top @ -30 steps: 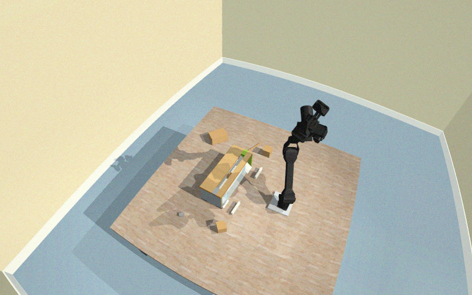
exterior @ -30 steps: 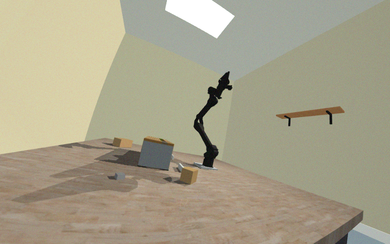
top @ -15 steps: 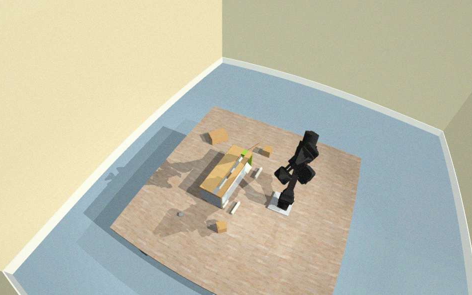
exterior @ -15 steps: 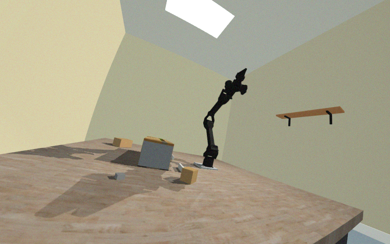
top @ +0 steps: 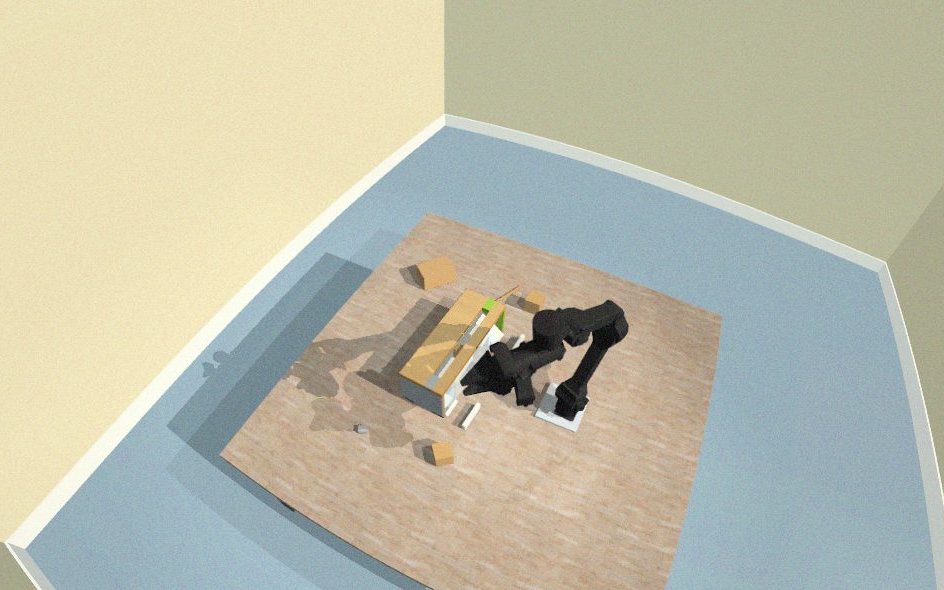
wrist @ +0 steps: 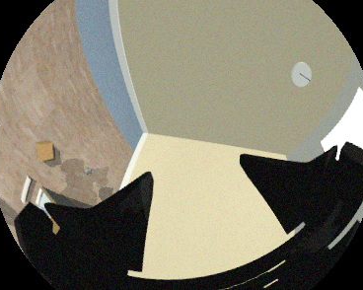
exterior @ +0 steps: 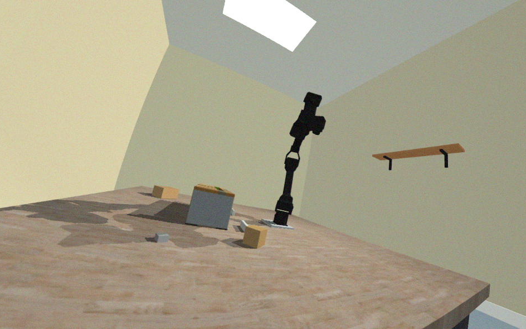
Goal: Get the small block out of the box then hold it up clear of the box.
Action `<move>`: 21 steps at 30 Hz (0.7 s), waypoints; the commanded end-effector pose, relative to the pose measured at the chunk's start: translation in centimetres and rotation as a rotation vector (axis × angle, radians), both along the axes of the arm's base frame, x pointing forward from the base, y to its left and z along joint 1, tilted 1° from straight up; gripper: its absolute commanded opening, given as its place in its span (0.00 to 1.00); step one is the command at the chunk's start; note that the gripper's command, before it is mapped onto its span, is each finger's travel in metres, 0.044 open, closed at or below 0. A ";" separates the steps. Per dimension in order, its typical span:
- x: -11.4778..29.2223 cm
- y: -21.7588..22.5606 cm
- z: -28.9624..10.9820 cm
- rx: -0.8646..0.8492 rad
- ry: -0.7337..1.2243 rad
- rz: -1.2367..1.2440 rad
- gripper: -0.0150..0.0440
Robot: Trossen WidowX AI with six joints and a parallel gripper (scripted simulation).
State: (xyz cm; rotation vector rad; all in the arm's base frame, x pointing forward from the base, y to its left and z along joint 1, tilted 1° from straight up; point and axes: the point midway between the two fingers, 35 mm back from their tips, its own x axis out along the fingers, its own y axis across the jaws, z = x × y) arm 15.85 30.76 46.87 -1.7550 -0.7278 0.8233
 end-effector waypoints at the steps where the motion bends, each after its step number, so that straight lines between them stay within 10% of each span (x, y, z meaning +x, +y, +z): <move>1: 3.7 -0.1 -4.1 -0.100 0.105 -0.109 0.93; 21: 16.4 -15.0 -23.6 -0.529 0.858 -0.905 0.93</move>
